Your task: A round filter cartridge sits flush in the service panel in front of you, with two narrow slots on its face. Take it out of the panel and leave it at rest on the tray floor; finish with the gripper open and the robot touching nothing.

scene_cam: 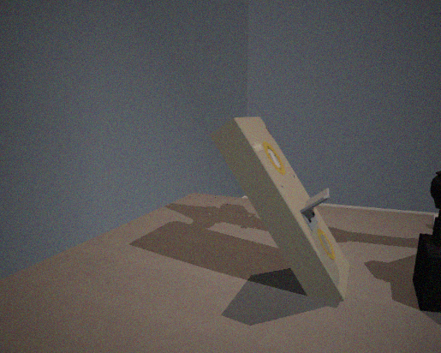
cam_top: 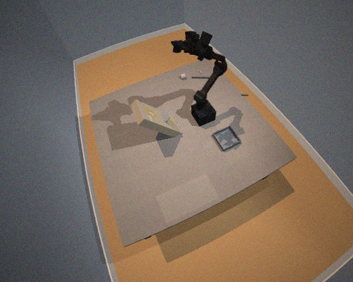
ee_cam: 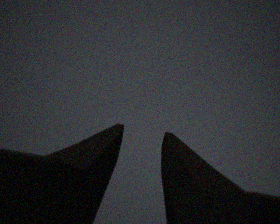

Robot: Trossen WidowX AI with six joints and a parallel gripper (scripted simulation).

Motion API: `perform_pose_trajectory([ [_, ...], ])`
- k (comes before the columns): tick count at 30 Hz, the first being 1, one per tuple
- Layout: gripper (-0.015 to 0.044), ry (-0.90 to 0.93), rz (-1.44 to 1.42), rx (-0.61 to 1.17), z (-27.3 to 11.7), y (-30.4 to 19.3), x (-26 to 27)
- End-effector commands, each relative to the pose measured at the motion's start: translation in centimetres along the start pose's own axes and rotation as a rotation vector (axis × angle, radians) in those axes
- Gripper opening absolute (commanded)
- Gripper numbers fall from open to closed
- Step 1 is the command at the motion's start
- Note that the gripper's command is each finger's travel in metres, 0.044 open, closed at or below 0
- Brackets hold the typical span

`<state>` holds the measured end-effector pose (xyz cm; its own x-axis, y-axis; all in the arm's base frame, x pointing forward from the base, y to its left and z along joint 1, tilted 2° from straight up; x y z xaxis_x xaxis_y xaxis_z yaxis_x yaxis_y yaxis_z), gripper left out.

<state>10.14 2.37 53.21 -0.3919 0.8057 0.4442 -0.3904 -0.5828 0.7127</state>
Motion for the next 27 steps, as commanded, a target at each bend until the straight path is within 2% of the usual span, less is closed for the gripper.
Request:
perform_pose_trajectory([
  [1, 0.0116, -0.065, -0.074, 0.149, 1.4, -4.6, -1.9],
  [7, 0.0116, -0.193, -0.128, 0.382, 2.2, -11.3, -5.9],
  [14, 0.0116, -0.289, -0.162, 0.552, 1.7, -15.8, -9.2],
  [24, 0.0116, -0.507, -0.227, 1.008, -3.4, -25.4, -17.6],
  [27, 0.0116, -0.539, -0.225, 1.075, -4.5, -26.5, -18.7],
])
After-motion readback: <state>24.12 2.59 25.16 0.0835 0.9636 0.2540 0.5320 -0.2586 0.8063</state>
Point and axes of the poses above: the point midway between the two fingers, 35 mm back from their tips, its own z axis out along the fingers, its own x axis across the jaws, y = z × x, the point moved 7 cm from there along -z, back along the fingers, and after that the axes turned 3 degrees about z, right-handed, at the moved point
